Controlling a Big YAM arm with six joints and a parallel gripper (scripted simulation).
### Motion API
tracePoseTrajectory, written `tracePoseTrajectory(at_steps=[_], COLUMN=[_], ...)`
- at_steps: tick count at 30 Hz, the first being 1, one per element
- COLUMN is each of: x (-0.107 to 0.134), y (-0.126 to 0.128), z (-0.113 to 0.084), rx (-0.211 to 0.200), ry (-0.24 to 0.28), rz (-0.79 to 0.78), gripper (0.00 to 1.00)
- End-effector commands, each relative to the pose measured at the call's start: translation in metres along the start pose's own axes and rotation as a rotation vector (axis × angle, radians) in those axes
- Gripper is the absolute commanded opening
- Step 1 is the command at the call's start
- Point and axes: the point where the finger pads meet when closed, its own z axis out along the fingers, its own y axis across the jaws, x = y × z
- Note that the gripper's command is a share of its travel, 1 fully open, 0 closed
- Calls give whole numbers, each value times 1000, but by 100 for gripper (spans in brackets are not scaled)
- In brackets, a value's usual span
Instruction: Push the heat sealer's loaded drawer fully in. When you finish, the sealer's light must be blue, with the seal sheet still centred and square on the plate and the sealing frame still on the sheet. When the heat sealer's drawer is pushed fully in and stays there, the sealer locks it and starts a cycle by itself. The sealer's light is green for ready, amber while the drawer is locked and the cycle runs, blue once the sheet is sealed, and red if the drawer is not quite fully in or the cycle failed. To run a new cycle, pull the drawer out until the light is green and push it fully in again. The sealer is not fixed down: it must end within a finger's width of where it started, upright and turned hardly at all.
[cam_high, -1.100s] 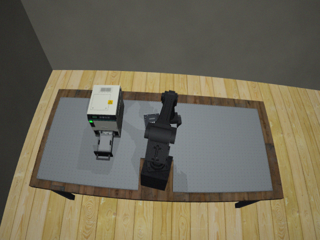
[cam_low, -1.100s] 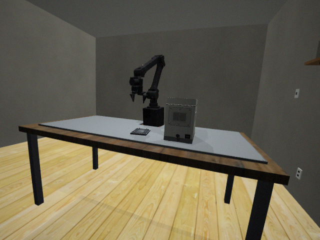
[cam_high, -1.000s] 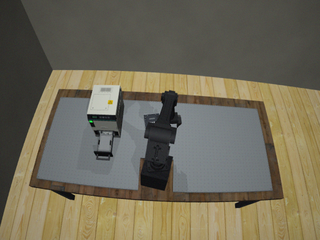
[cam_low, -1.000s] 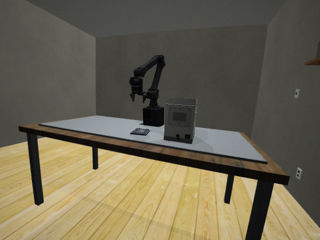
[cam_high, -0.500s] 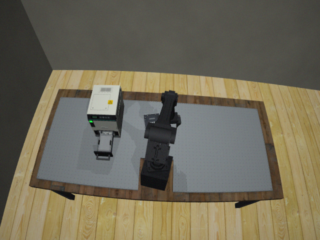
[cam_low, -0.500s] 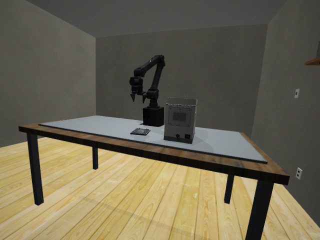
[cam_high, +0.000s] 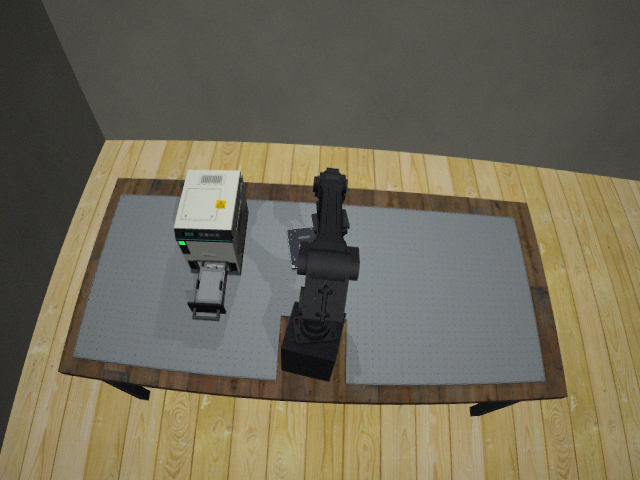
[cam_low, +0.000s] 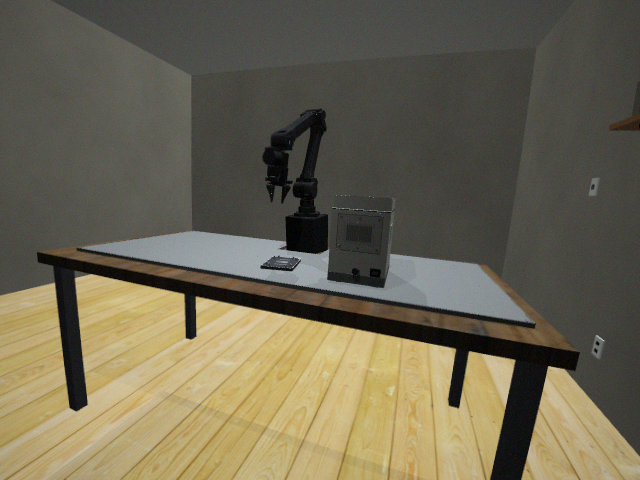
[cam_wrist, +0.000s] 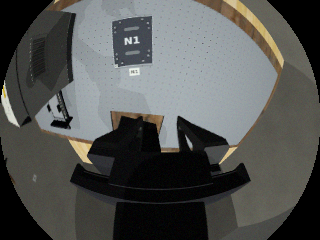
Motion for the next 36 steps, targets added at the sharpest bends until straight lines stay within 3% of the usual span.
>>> tracePoseTrajectory(at_steps=[1,4,5,6,8,14,15,16,18,19,20,27,28,29,30,31,36], x=[-32,-43,-47,-34,-57,-78,-81,-66,-66,-78,-91,-107,-116,-98,-101,-125,-133], y=[-4,1,3,10,8,20,22,29,29,28,29,45,49,54,56,56,64], z=[-18,-21,-23,-12,-27,-34,-35,-19,-19,-35,-40,-47,-49,-32,-37,-54,-57], rx=[14,15,15,8,18,17,13,5,5,16,17,12,7,2,2,10,8], ry=[-64,-64,-87,-81,-119,-119,-143,-120,-120,-171,-175,-152,-199,-177,-198,-231,-231], rz=[5,5,-30,-69,-74,-52,-76,-129,-129,-132,-125,-112,-133,-185,-193,-188,-165], gripper=[45,45,45,45,45,45,45,45,45,45,45,45,45,45,45,45,45])
